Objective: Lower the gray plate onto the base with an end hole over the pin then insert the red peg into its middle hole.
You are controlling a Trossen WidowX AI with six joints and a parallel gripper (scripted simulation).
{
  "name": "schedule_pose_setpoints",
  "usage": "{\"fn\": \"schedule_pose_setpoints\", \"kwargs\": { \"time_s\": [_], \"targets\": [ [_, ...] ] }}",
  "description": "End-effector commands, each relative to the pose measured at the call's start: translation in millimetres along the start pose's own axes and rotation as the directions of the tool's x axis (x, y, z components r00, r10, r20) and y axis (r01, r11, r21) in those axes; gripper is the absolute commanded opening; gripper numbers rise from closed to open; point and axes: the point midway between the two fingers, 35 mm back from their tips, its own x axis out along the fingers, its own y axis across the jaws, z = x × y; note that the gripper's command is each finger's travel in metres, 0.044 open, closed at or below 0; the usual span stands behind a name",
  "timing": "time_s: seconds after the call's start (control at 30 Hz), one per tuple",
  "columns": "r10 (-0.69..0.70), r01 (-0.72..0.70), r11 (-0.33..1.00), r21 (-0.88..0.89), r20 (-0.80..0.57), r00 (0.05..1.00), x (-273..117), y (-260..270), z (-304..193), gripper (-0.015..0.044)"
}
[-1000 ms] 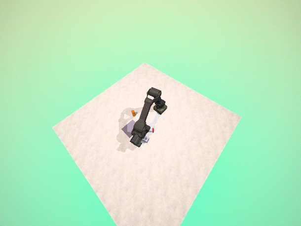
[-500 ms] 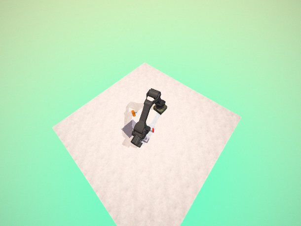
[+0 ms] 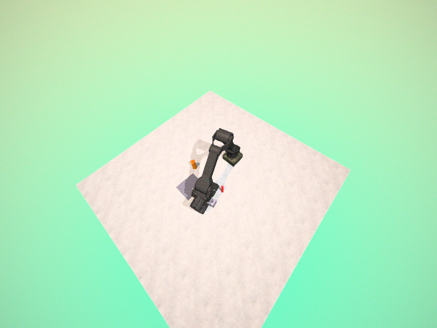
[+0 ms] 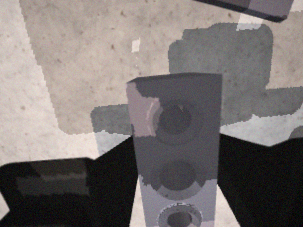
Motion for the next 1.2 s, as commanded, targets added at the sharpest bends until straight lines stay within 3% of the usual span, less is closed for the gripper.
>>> {"fn": "schedule_pose_setpoints", "kwargs": {
  "time_s": [0.0, 0.27, 1.17],
  "targets": [
    [0.001, -0.001, 1.0, 0.004, -0.005, 1.0, 0, 0, -1, 0.0052],
    [0.001, -0.001, 1.0, 0.004, -0.005, 1.0, 0, 0, -1, 0.0],
    [0.002, -0.002, 1.0, 0.001, -0.005, 1.0, -75, 8, 5, 0.0]
  ]
}}
